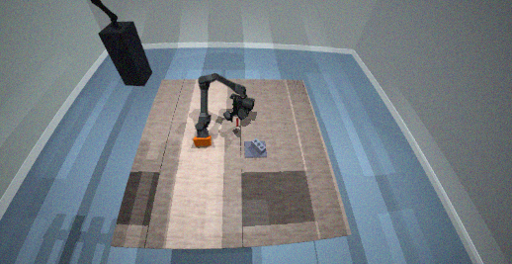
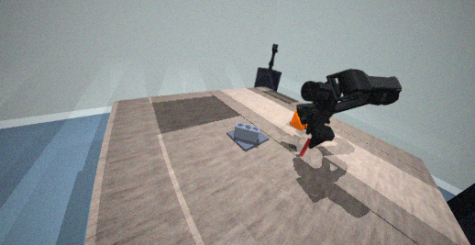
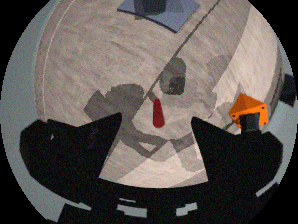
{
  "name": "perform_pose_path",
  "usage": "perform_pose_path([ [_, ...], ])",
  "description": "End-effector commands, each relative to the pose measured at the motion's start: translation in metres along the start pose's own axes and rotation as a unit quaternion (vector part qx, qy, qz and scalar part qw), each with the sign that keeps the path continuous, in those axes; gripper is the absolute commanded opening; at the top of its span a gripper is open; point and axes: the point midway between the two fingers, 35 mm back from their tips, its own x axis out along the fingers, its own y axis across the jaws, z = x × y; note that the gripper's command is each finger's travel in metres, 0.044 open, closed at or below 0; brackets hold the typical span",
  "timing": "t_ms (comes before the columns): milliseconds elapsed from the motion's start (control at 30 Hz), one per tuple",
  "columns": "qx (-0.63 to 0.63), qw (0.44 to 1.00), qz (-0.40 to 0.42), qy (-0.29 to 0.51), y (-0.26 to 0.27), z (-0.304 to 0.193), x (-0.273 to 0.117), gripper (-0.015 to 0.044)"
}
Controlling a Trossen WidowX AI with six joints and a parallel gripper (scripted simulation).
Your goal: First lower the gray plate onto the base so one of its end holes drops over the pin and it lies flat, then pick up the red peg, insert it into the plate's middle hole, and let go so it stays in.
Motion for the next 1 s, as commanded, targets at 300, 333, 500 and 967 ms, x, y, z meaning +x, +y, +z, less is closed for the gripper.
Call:
perform_pose_path([
  [300, 0.003, 1.000, 0.001, 0.005, -0.001, -0.002, 0.022, 0.0440],
  [333, 0.003, 1.000, 0.001, 0.005, -0.001, -0.002, 0.024, 0.0440],
  [500, 0.003, 1.000, 0.001, 0.006, -0.002, -0.003, 0.031, 0.0440],
  [967, 0.003, 1.000, 0.001, 0.006, -0.002, -0.003, 0.032, 0.0125],
])
